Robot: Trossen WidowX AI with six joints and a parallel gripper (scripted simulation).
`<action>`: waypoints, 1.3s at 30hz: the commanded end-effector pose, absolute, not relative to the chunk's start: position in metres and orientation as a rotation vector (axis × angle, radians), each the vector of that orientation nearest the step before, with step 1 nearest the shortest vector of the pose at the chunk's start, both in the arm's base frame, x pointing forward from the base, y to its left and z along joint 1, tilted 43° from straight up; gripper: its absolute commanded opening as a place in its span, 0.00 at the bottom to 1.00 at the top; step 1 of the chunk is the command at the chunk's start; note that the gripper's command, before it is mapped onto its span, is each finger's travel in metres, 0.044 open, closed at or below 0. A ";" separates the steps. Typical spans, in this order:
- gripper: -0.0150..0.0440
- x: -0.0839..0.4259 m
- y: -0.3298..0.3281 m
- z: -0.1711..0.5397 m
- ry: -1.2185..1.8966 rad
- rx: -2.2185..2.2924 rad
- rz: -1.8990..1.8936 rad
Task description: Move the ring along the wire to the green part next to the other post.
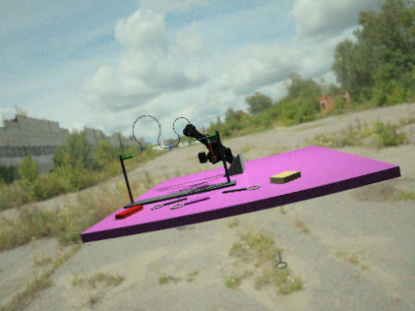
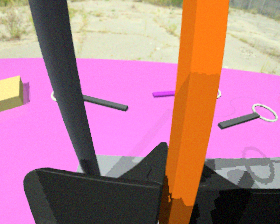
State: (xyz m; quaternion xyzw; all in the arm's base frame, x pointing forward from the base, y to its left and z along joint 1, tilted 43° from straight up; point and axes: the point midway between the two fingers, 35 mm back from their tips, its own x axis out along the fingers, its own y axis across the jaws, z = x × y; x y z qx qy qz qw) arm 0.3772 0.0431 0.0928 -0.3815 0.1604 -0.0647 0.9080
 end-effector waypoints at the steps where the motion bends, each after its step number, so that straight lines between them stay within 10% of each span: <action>1: 0.00 0.377 0.044 0.091 0.330 -0.785 -0.136; 34: 0.00 0.378 0.031 0.076 0.330 -0.786 -0.136; 39: 0.22 0.378 0.030 0.076 0.330 -0.783 -0.140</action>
